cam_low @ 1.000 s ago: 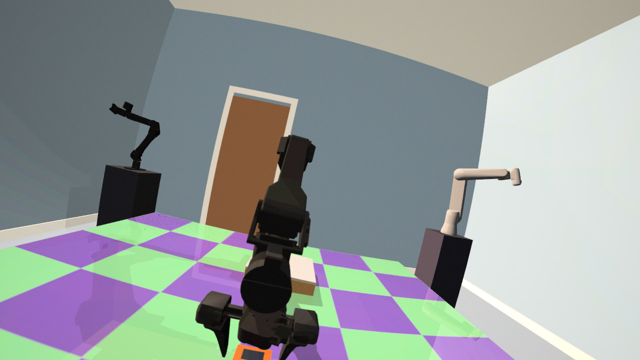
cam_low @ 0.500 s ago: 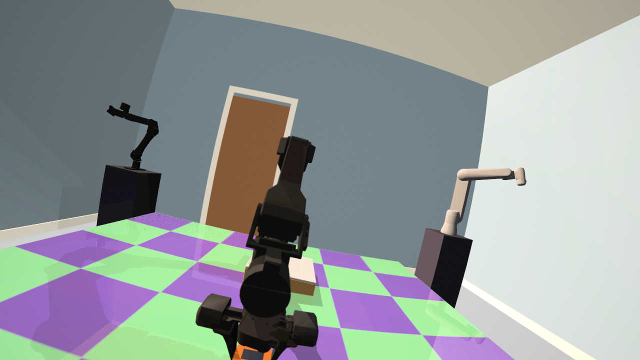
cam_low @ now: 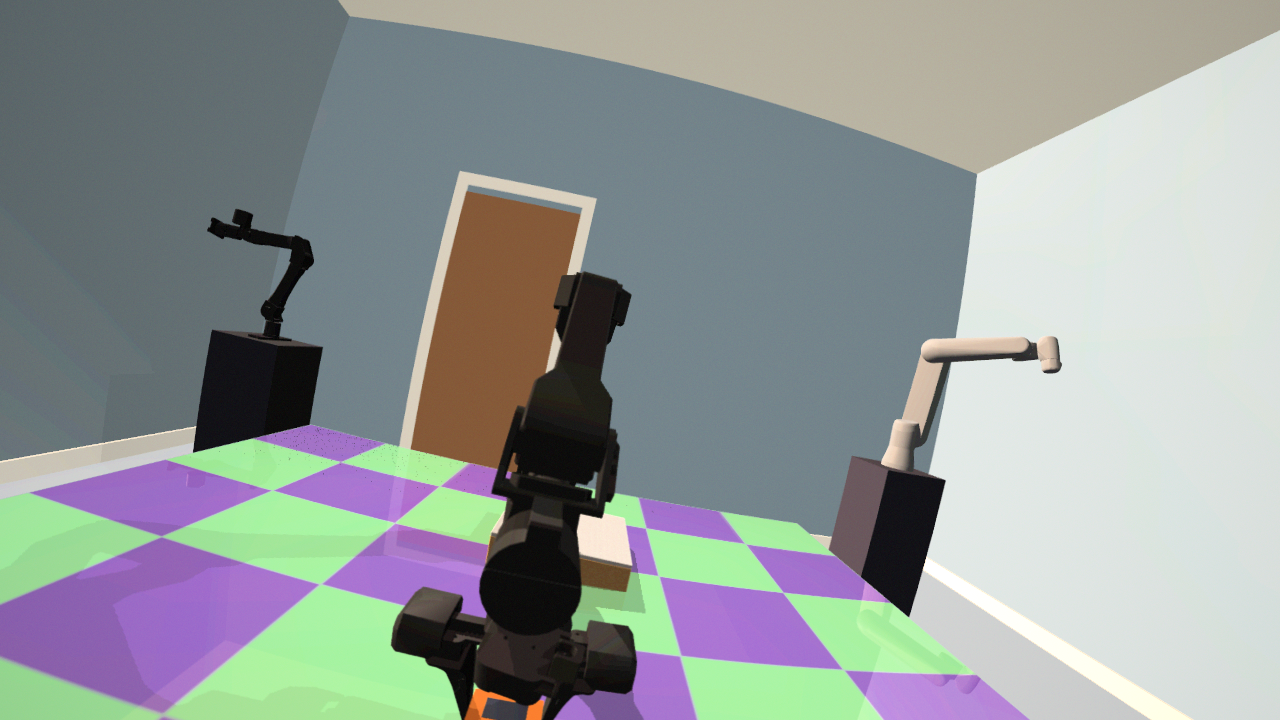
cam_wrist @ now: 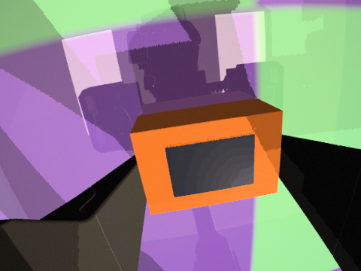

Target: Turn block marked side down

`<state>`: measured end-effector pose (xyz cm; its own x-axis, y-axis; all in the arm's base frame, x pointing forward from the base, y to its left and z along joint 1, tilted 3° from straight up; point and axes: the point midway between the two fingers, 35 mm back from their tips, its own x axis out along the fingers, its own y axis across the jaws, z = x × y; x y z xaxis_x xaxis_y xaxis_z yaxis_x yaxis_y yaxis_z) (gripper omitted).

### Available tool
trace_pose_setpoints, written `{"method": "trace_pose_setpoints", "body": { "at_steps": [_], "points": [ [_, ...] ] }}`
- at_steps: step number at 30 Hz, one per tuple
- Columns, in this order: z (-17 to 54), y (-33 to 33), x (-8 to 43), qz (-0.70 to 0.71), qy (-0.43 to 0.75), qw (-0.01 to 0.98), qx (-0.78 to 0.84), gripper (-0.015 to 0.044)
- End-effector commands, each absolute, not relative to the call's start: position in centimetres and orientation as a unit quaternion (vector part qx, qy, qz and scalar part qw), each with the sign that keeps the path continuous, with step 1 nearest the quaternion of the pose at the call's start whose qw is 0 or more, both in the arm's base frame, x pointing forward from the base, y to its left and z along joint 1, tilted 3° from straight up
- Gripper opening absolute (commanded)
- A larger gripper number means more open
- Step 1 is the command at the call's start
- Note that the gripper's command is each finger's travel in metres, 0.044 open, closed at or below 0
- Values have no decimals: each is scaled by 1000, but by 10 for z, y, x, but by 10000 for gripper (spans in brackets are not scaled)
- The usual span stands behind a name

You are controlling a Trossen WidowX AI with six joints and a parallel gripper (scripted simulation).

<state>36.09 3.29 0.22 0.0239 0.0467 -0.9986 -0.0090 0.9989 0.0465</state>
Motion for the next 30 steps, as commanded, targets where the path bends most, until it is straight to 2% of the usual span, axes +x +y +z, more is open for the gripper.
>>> {"method": "trace_pose_setpoints", "body": {
  "at_steps": [1,4,11,30],
  "points": [
    [13,33,361,19,698,716,16,64],
    [31,32,361,19,698,716,16,0],
    [31,32,361,18,694,719,16,0],
    [21,32,363,16,579,815,15,0]
  ]
}}
